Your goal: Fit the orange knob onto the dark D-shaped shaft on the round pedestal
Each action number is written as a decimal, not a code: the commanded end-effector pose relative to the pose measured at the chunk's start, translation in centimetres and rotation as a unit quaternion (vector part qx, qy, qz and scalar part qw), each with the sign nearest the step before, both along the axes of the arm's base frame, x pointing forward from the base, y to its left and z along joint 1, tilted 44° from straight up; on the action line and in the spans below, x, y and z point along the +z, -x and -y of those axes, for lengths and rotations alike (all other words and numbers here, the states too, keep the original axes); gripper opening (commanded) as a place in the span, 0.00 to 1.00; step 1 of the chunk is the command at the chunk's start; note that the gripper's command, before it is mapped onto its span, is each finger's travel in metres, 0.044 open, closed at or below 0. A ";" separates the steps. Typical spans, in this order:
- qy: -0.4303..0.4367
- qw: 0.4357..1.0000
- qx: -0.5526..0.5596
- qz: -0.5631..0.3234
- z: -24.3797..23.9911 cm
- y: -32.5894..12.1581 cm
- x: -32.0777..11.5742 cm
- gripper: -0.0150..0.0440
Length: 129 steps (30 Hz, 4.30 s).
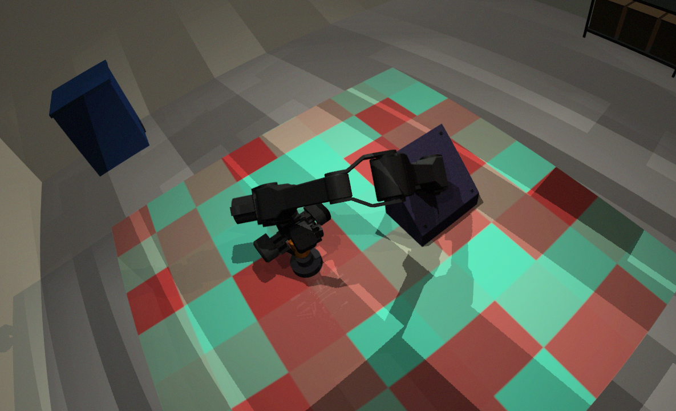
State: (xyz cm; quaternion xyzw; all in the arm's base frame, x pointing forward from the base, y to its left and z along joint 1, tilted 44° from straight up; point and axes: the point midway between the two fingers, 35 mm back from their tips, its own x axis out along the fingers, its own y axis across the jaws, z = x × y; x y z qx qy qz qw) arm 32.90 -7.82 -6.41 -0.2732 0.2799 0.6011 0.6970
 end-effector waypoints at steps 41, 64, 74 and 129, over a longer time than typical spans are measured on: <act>0.015 0.994 0.075 0.074 0.2 -0.1 0.1 0.25; 0.017 0.993 0.084 0.083 0.3 0.2 0.1 0.25; 0.028 0.978 0.149 0.144 0.4 -0.2 0.1 0.25; 0.040 0.951 0.222 0.213 0.1 -0.1 0.1 0.25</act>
